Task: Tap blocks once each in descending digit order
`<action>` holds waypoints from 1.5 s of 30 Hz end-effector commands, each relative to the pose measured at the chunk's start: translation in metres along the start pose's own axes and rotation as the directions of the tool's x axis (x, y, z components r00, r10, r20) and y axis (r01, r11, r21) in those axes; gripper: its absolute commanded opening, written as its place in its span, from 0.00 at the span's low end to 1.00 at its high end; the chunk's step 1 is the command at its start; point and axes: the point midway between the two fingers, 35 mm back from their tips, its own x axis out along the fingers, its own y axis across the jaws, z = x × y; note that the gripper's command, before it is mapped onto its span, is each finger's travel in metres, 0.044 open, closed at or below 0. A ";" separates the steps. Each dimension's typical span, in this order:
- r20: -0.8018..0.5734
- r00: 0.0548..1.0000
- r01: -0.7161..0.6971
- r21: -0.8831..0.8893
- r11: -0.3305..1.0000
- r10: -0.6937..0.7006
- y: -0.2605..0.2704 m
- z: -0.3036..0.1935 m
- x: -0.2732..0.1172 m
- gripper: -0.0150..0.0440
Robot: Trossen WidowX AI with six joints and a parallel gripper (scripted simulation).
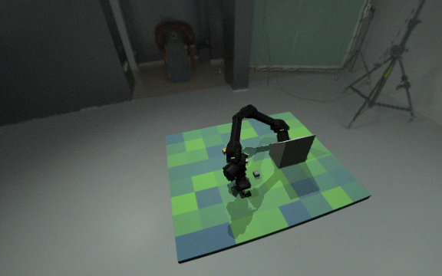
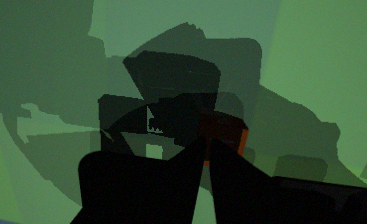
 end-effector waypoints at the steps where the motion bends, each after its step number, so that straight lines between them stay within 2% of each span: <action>1: 0.013 1.000 -0.008 0.004 1.000 0.008 0.002 0.002 -0.022 0.29; 6: 0.013 1.000 -0.008 0.004 1.000 0.008 0.002 0.002 -0.026 0.29; 11: 0.012 1.000 -0.012 0.003 1.000 0.012 0.002 0.001 -0.100 0.29; 19: 0.012 1.000 -0.012 0.003 1.000 0.012 0.001 -0.005 -0.105 0.29; 25: 0.010 1.000 -0.015 -0.001 1.000 0.015 -0.009 -0.057 -0.110 0.29; 33: 0.006 1.000 -0.011 -0.003 1.000 0.011 -0.035 -0.134 -0.102 0.29; 40: 0.005 1.000 -0.011 -0.004 1.000 0.011 -0.038 -0.140 -0.097 0.29; 45: 0.005 1.000 -0.008 -0.003 1.000 0.008 -0.038 -0.139 -0.022 0.29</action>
